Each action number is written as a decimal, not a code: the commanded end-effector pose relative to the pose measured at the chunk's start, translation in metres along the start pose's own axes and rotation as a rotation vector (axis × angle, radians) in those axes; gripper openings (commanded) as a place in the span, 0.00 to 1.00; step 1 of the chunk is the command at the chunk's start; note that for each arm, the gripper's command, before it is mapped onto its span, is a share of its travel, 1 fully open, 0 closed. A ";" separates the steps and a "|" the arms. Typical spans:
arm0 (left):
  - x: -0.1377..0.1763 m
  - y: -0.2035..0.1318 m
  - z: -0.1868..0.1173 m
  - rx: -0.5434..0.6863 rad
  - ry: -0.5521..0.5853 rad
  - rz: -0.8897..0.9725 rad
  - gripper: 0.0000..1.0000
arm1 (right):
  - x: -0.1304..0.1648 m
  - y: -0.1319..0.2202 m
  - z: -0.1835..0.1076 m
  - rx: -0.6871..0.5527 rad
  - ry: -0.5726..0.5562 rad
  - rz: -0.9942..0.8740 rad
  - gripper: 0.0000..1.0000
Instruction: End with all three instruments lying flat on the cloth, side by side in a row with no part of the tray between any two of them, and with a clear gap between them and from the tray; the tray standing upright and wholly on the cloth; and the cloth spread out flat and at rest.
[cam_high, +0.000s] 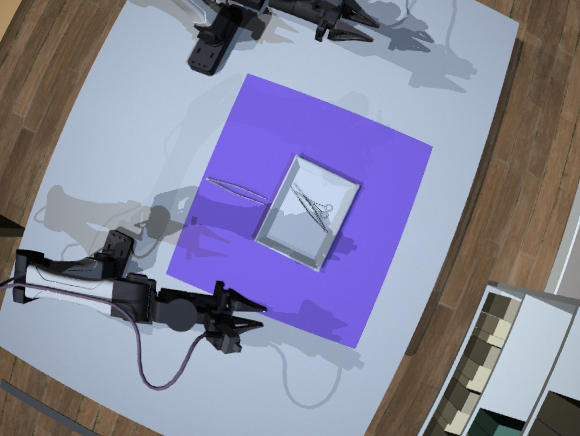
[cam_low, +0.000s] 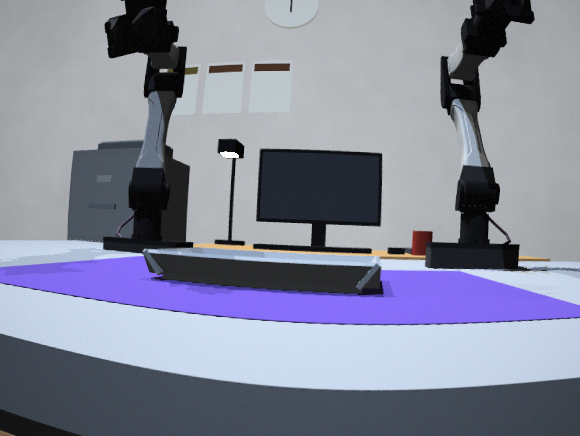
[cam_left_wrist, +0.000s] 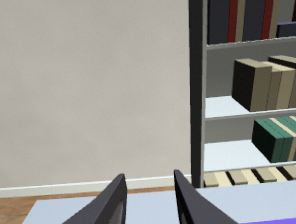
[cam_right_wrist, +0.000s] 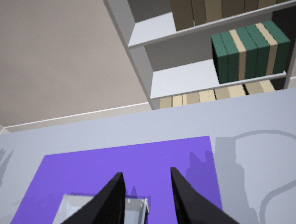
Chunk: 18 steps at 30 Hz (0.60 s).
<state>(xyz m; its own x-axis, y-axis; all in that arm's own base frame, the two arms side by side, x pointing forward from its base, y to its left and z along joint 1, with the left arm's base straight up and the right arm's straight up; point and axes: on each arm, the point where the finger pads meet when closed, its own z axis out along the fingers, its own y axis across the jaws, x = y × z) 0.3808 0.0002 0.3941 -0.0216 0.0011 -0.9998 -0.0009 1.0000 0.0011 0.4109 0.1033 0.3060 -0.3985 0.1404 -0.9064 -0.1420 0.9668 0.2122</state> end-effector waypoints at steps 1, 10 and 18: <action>-0.008 0.000 -0.002 0.001 -0.022 -0.001 0.26 | -0.041 -0.008 -0.018 -0.016 -0.176 -0.054 0.33; 0.012 -0.004 0.007 -0.001 0.071 -0.020 0.26 | -0.082 -0.043 -0.058 0.068 -0.365 -0.150 0.33; 0.036 -0.025 0.028 0.032 0.201 -0.030 0.26 | -0.102 -0.063 -0.088 0.142 -0.470 -0.215 0.33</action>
<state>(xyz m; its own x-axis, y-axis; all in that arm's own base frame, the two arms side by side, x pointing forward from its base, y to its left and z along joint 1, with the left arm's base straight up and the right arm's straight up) 0.3990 -0.0172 0.3796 -0.1012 -0.0049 -0.9949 0.0322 0.9994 -0.0082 0.3898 0.0184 0.3828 -0.0750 0.0361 -0.9965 -0.0430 0.9983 0.0394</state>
